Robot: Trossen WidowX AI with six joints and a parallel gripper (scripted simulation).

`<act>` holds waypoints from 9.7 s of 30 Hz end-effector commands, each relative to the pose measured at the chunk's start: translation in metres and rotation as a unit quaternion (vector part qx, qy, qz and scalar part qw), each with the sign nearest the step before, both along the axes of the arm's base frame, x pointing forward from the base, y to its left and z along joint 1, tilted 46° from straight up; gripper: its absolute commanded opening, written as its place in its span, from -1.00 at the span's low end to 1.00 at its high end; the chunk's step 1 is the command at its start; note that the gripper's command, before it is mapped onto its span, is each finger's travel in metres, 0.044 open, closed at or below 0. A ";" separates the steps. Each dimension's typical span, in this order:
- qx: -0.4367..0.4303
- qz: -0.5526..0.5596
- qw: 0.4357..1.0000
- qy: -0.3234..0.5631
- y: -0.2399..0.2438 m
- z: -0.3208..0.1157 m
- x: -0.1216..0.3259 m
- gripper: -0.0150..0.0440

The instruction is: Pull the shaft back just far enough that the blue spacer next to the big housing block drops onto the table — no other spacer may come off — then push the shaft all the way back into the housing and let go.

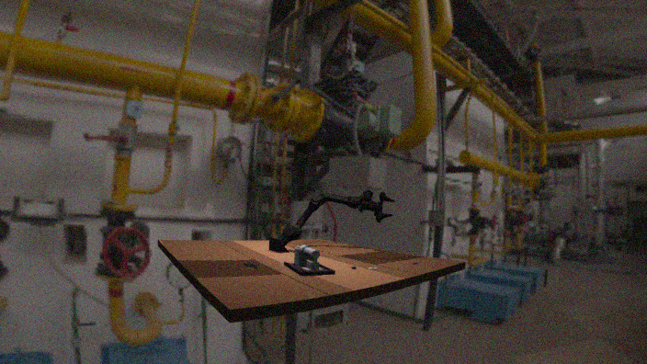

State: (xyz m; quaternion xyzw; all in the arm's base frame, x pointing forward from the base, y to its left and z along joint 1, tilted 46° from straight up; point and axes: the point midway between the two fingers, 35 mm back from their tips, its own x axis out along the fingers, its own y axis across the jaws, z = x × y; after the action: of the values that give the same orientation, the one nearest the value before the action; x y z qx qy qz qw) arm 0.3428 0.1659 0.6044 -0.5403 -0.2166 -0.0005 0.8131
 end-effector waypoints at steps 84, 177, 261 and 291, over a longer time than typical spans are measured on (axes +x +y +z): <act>0.646 -0.148 0.156 0.732 -0.382 -0.610 -0.009 1.00; 0.806 -0.123 0.365 0.449 -0.341 -0.641 -0.022 1.00; 0.806 -0.123 0.365 0.449 -0.332 -0.650 -0.021 -0.49; 0.806 -0.123 0.365 0.449 -0.329 -0.649 -0.028 -0.49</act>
State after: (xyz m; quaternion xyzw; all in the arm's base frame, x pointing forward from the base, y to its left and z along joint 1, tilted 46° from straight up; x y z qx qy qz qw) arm 0.3153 -0.1636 -0.0444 0.4330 0.3531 -0.0335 0.8287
